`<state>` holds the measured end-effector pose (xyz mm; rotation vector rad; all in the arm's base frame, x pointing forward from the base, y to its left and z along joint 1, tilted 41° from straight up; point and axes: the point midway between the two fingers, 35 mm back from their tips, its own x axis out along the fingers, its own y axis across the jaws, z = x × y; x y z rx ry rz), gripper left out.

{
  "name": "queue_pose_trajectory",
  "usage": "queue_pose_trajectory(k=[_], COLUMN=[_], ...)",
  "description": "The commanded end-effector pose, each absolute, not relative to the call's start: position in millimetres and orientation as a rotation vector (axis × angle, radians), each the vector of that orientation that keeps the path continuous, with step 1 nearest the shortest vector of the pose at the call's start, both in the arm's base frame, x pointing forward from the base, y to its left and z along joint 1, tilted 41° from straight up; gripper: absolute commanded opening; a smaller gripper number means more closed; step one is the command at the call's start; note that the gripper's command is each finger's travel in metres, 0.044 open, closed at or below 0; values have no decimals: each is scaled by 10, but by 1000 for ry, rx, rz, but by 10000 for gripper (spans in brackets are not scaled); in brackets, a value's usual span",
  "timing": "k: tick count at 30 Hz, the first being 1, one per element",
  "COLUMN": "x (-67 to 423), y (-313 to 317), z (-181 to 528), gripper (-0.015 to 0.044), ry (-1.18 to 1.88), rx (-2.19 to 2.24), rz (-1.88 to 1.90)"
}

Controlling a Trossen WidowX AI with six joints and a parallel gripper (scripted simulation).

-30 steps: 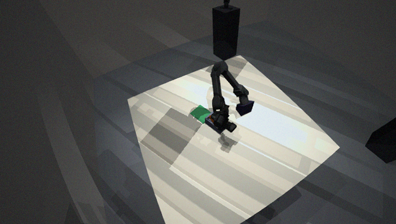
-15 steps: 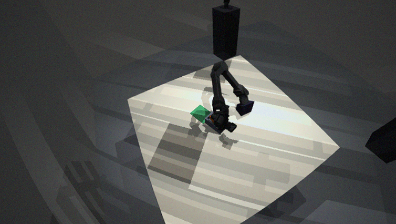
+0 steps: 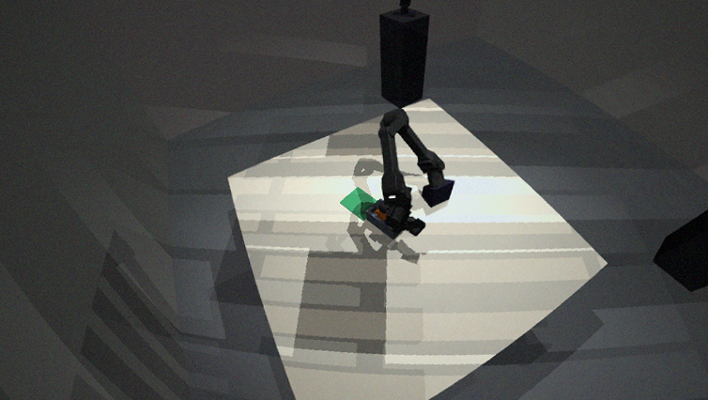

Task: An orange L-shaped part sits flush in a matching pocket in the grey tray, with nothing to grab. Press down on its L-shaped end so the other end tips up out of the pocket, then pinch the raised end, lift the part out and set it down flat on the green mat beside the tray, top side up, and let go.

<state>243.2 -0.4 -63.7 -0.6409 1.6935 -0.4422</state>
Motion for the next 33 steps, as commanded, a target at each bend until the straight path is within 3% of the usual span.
queue_pose_trajectory(k=[1, 9, 33], x=[2459, 2591, 2616], y=[74, 548, 541], z=[-585, 166, 133], gripper=[180, 180, 180], ry=[1694, 1696, 1680], rx=[-634, -633, -639], rz=[-444, -441, -432])
